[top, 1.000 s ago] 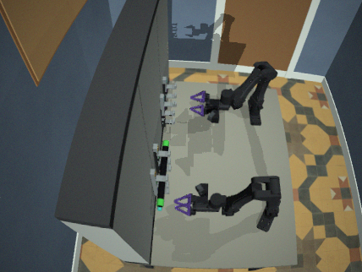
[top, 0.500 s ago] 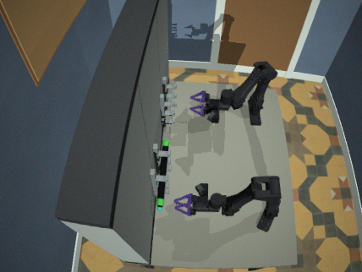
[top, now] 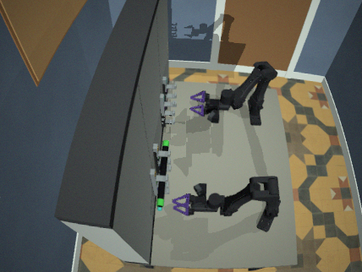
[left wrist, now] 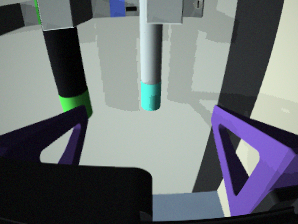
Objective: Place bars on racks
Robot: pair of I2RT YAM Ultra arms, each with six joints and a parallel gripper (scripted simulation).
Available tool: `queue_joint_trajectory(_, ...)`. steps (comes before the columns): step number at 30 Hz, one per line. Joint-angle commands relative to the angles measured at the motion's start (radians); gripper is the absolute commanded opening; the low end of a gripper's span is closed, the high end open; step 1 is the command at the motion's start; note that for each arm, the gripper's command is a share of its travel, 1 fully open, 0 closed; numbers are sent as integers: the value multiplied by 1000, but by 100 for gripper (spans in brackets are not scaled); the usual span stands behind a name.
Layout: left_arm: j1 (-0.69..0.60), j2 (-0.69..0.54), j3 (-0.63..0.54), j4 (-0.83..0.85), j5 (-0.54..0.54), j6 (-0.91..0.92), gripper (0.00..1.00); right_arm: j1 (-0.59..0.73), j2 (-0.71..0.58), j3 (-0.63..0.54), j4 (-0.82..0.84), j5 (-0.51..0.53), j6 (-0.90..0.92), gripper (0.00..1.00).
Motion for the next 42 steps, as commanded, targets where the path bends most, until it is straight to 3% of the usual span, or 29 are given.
queue_joint_trajectory(1, 4, 18, 43, -3, 1, -1, 100, 9, -5, 4, 28, 4, 2, 100)
queue_joint_trajectory(42, 1, 168, 251, -60, -2, -1, 100, 9, -5, 4, 28, 4, 2, 100)
